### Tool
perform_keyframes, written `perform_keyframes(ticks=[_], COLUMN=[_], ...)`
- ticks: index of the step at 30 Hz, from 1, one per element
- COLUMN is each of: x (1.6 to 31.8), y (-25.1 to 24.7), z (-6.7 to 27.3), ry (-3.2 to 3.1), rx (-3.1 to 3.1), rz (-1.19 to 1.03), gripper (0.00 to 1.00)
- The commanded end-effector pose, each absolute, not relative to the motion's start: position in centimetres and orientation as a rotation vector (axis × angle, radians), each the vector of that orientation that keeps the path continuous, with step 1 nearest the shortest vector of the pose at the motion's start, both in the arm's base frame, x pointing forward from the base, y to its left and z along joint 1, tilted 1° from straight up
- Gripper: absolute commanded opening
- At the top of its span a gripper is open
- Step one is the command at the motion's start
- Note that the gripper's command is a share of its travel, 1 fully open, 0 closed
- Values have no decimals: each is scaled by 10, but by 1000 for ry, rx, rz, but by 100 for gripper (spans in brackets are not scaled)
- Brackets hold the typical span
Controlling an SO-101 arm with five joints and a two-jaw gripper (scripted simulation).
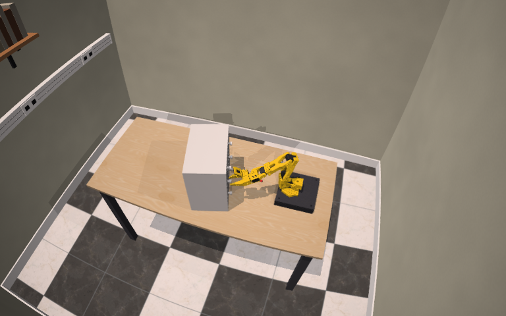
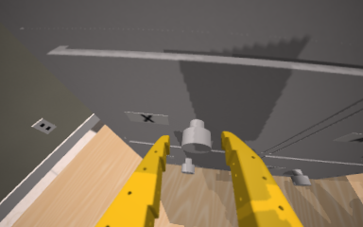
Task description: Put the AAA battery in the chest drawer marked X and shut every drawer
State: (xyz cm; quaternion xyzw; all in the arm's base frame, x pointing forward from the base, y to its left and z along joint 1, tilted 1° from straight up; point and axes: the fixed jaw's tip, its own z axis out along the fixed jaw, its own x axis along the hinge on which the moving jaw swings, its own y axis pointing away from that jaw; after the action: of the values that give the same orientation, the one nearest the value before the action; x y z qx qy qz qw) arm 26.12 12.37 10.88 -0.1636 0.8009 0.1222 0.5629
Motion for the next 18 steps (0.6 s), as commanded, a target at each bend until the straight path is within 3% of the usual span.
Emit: perform_keyframes(ticks=[1, 9, 18], x=[264, 264, 264], y=[121, 121, 121], z=[109, 109, 109], ry=[1885, 1885, 1885], rx=[-368, -368, -368], rz=[284, 284, 284], gripper=[21, 21, 15])
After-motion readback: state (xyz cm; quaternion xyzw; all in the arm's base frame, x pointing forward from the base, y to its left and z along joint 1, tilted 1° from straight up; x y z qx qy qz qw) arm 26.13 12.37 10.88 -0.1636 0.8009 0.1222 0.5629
